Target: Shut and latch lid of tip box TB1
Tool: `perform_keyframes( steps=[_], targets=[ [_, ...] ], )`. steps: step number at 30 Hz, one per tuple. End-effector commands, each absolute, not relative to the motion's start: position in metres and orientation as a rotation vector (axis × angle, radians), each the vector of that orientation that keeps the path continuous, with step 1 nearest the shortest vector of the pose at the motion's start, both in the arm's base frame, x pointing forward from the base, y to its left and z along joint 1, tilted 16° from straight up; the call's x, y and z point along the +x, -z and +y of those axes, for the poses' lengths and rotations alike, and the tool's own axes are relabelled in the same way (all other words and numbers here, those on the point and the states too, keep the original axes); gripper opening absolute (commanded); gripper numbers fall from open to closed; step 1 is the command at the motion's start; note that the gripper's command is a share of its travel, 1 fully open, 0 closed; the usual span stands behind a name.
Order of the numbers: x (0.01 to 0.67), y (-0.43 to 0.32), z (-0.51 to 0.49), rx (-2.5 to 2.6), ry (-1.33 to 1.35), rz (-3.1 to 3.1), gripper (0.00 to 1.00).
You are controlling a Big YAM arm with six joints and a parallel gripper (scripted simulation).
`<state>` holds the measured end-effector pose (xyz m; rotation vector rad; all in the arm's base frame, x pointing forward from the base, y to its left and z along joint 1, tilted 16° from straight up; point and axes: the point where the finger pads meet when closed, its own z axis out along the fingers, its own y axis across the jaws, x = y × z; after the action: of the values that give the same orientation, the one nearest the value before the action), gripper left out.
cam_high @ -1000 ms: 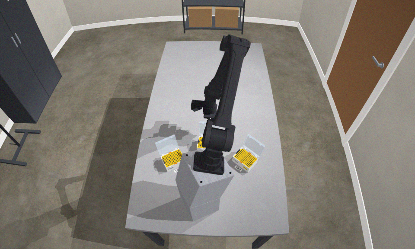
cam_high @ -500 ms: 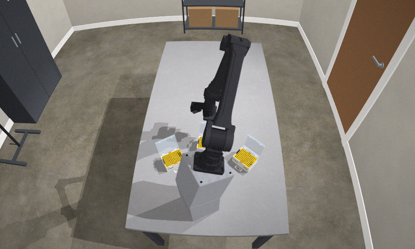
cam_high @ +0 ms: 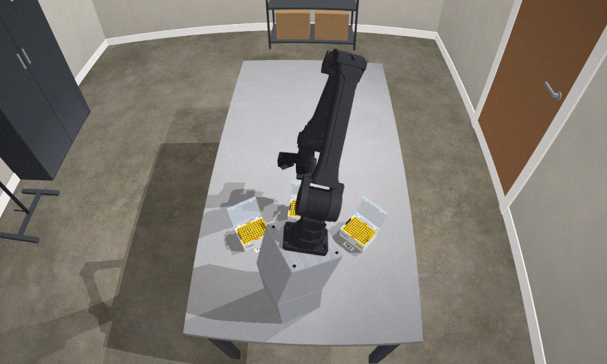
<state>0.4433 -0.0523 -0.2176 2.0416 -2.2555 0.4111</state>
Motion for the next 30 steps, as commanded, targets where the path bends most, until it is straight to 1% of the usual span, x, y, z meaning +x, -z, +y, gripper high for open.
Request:
perform_keyframes(
  steps=[1,30],
  targets=[
    [0.452,0.203,-0.045,2.056,-0.459,-2.279,0.00],
    [0.418,0.205,-0.044,2.051,-0.457,-2.281,0.00]
  ],
)
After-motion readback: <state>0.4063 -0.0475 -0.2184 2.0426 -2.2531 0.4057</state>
